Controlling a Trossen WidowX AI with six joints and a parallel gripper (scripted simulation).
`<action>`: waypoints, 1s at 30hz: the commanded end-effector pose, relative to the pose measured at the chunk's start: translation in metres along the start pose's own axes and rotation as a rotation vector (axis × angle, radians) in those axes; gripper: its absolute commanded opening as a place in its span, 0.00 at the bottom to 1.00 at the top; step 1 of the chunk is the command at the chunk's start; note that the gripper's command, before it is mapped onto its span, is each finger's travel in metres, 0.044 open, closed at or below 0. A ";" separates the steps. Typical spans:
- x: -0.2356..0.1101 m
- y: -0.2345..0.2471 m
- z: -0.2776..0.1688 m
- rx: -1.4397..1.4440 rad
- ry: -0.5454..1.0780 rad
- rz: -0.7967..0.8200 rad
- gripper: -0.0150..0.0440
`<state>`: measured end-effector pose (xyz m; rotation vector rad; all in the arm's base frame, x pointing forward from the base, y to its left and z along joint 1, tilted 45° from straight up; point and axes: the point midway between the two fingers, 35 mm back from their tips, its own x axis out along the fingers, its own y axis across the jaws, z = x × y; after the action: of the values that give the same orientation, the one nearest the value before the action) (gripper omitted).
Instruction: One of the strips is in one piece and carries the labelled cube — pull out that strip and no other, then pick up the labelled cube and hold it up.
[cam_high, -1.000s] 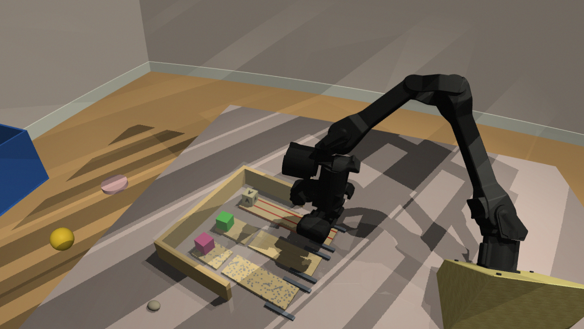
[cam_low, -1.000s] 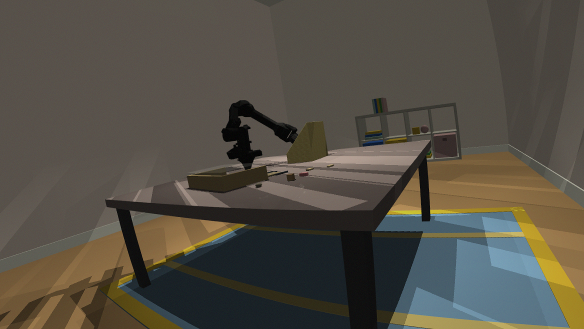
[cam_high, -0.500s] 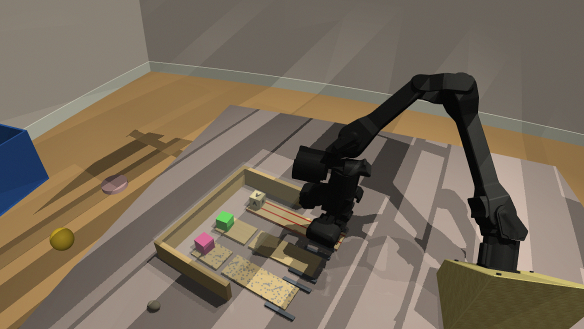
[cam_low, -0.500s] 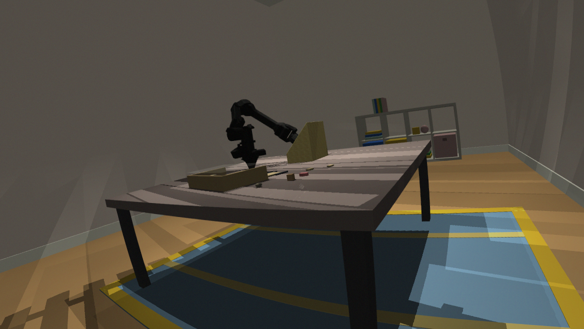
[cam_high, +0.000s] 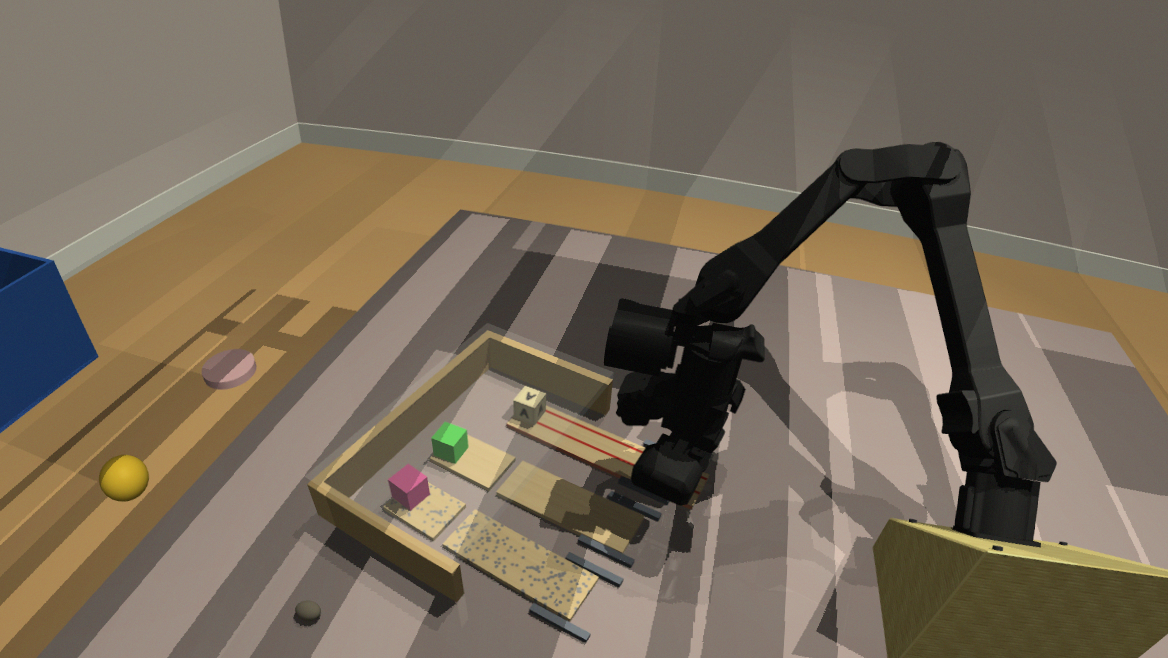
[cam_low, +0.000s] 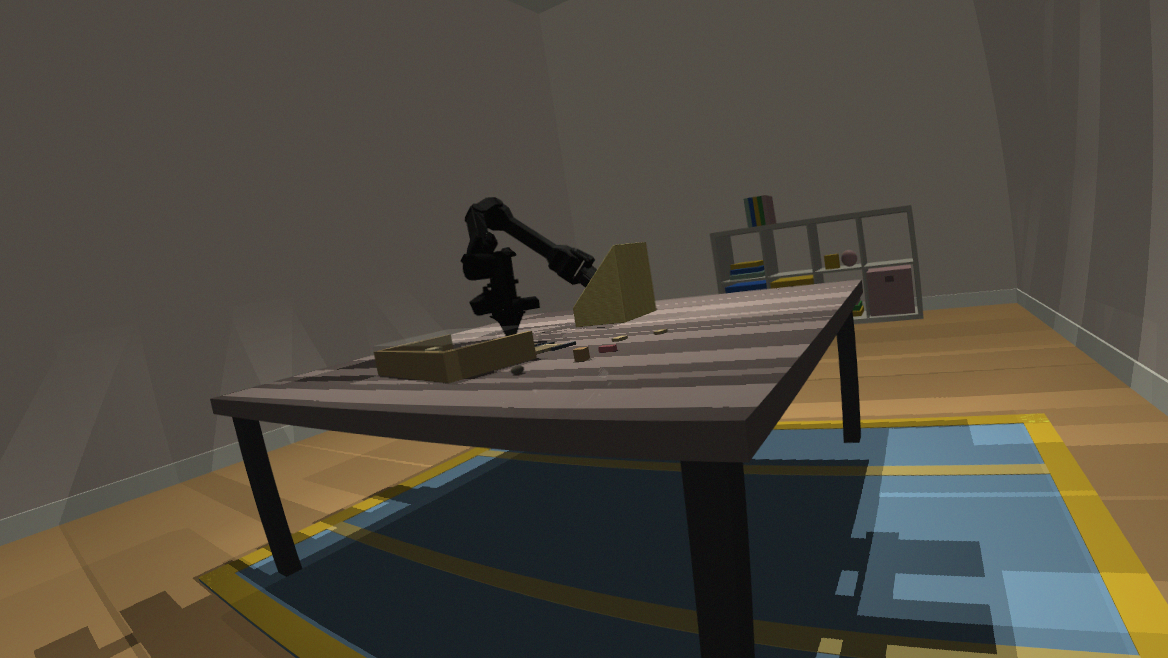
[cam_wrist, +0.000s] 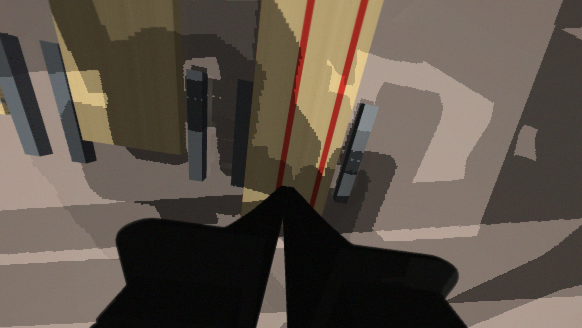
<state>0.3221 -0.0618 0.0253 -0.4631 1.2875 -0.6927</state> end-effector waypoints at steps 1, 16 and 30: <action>0.005 0.000 -0.012 -0.006 0.022 -0.004 0.25; 0.005 0.000 -0.035 -0.007 0.023 -0.004 0.25; 0.005 0.000 -0.056 -0.008 0.024 -0.004 0.25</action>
<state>0.2788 -0.0578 0.0147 -0.4623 1.2853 -0.6923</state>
